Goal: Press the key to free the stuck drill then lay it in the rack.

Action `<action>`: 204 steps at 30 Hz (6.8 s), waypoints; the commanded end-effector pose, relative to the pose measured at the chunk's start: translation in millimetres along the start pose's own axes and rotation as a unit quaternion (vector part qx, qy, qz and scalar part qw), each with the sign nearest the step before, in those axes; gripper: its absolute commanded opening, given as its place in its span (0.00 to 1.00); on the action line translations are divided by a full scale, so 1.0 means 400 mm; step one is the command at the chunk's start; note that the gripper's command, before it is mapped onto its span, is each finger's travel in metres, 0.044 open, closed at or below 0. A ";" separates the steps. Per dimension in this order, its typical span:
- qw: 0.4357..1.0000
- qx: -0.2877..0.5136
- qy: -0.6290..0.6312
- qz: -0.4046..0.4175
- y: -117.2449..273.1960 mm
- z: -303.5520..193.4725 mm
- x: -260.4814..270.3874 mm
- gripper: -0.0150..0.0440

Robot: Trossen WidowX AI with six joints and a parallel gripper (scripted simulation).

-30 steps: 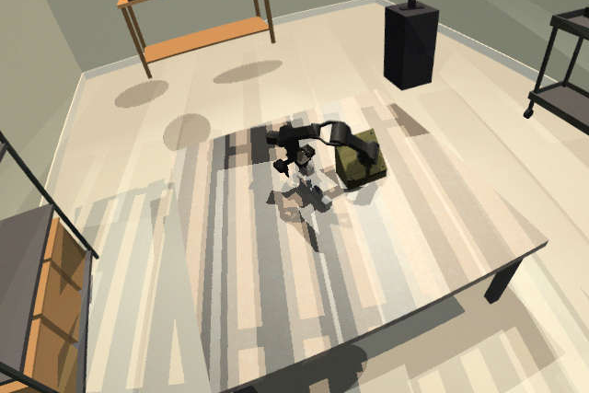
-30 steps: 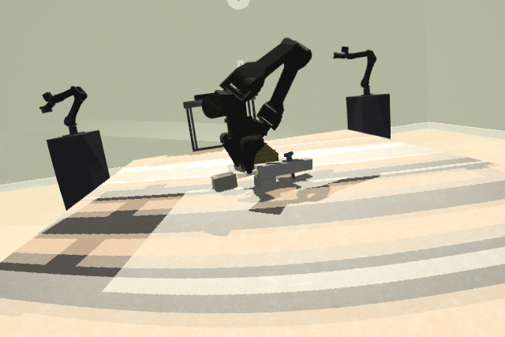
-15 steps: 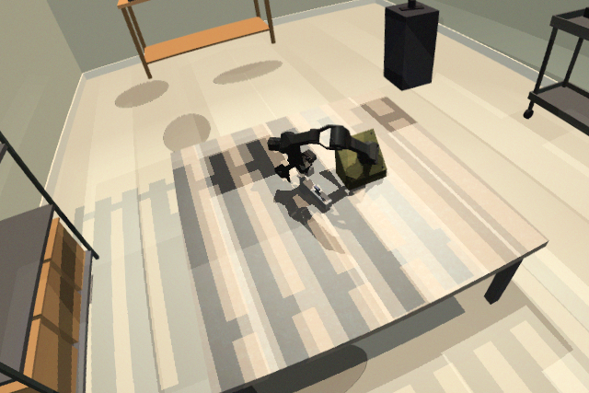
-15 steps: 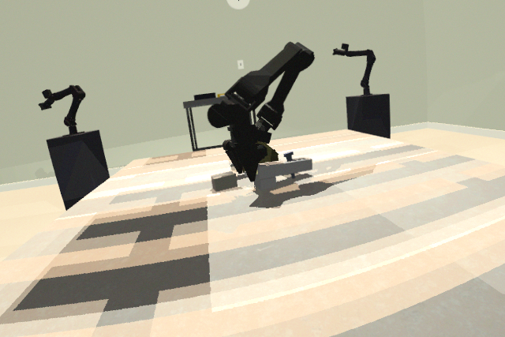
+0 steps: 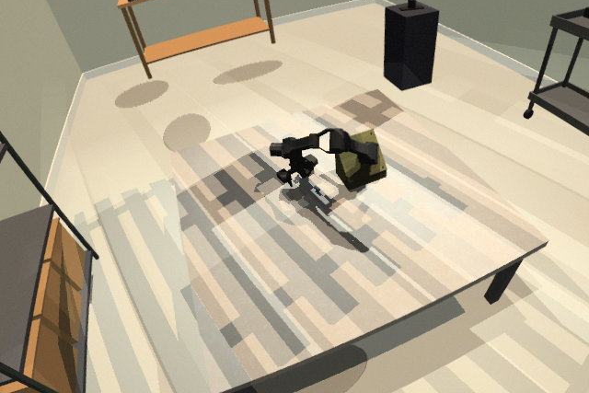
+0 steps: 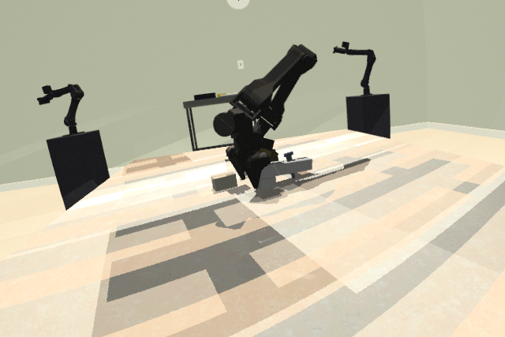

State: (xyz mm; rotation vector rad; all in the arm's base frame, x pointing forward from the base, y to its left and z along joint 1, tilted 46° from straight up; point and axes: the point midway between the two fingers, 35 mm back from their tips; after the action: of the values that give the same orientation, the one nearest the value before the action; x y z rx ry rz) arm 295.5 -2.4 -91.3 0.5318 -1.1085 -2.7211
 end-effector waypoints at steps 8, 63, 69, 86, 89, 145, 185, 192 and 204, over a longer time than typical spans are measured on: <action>1.000 0.000 0.000 0.000 0.002 -0.001 0.000 0.60; 1.000 -0.003 -0.004 -0.001 0.010 -0.101 0.009 0.57; 1.000 -0.002 -0.003 -0.001 0.009 -0.098 0.009 0.83; 1.000 -0.001 -0.002 -0.001 0.001 -0.078 0.002 1.00; 1.000 -0.001 -0.002 -0.001 0.000 -0.075 0.002 1.00; 1.000 -0.001 -0.002 -0.001 0.004 -0.061 0.009 0.25; 1.000 0.001 -0.002 -0.001 0.018 -0.194 0.016 0.25; 1.000 0.001 -0.001 -0.001 0.020 -0.213 0.018 0.25; 1.000 0.001 -0.001 -0.001 0.031 -0.228 0.022 0.25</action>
State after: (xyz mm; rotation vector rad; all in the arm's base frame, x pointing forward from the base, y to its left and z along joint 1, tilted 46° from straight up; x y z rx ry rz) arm 322.2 -70.7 -147.4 0.5256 -1.1087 -2.7299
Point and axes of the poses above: the point midway between the two fingers, 35 mm back from their tips, its own y axis back along the fingers, its own x axis across the jaws, z = x × y, and after that the axes turned 5 degrees about y, right-handed
